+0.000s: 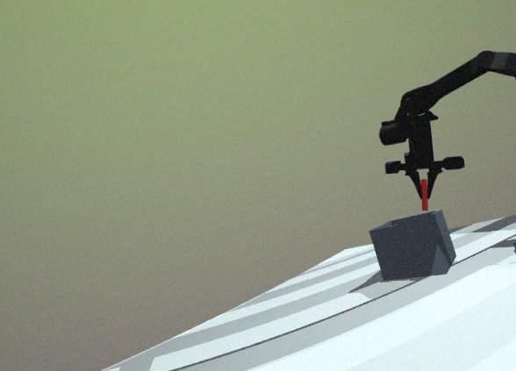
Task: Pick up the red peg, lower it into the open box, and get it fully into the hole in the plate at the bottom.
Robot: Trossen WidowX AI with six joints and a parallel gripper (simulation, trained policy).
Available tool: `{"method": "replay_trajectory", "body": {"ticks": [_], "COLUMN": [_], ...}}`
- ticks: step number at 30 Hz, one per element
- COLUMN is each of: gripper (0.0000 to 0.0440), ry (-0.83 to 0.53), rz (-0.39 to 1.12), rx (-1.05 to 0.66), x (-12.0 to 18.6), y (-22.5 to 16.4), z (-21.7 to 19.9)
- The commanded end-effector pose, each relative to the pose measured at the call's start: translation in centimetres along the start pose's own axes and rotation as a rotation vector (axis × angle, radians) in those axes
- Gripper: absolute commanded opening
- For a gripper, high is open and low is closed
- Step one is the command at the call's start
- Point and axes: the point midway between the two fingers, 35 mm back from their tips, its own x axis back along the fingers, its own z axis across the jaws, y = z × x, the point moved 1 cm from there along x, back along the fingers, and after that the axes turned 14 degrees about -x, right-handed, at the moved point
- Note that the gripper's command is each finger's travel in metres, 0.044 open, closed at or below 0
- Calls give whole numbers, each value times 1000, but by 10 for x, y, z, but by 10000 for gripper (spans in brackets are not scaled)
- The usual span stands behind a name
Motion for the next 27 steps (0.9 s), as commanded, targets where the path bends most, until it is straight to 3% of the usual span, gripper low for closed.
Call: {"method": "replay_trajectory", "body": {"ticks": [1, 27], "gripper": [0, 1], "ry": [-7, -50], "rz": [2, 60], "rx": [1, 68], "x": [-7, -75], "y": [11, 40], "z": [6, 27]}}
